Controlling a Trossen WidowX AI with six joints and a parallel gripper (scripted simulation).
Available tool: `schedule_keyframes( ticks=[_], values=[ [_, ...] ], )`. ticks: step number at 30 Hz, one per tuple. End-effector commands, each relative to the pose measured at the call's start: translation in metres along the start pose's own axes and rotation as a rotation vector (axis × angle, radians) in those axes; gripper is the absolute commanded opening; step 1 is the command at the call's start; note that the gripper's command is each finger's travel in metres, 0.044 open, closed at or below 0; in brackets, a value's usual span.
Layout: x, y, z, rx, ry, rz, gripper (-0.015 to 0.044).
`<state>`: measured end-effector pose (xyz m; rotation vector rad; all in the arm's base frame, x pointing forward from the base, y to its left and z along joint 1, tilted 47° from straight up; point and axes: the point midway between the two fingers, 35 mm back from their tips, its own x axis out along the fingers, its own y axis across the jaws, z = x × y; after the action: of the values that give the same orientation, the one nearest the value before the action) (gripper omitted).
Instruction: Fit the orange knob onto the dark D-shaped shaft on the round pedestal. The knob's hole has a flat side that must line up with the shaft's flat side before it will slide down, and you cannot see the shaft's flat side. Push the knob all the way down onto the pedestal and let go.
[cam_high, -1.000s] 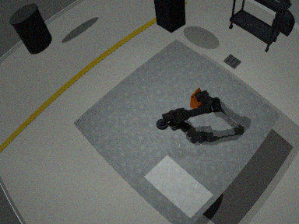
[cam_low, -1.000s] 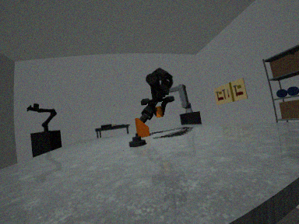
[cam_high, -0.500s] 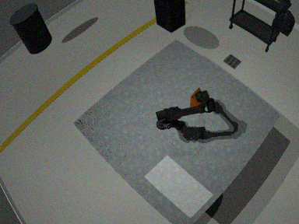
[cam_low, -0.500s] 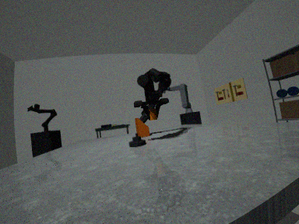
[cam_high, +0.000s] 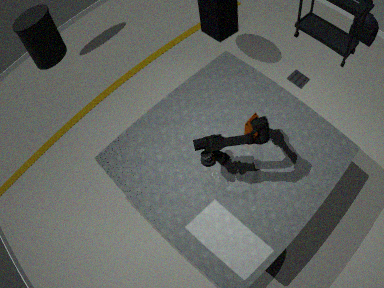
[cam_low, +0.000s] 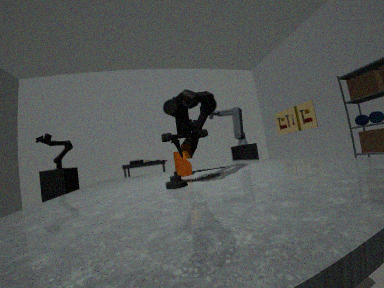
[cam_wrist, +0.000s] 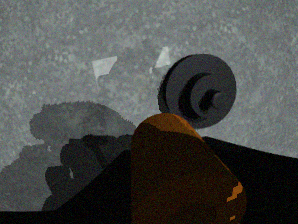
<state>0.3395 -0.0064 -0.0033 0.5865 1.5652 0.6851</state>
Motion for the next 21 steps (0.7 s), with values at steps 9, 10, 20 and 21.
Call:
schedule_keyframes(
  ticks=[9, 10, 20, 21],
  values=[
    [0.009, -0.037, 0.007, -0.016, -0.006, -0.004, 0.0000],
    [0.010, -0.040, 0.007, -0.017, -0.006, -0.004, 0.0000],
    [0.020, -0.060, 0.008, -0.023, -0.007, -0.001, 0.0000],
    [0.021, -0.060, 0.008, -0.023, -0.007, -0.001, 0.0000]
  ],
)
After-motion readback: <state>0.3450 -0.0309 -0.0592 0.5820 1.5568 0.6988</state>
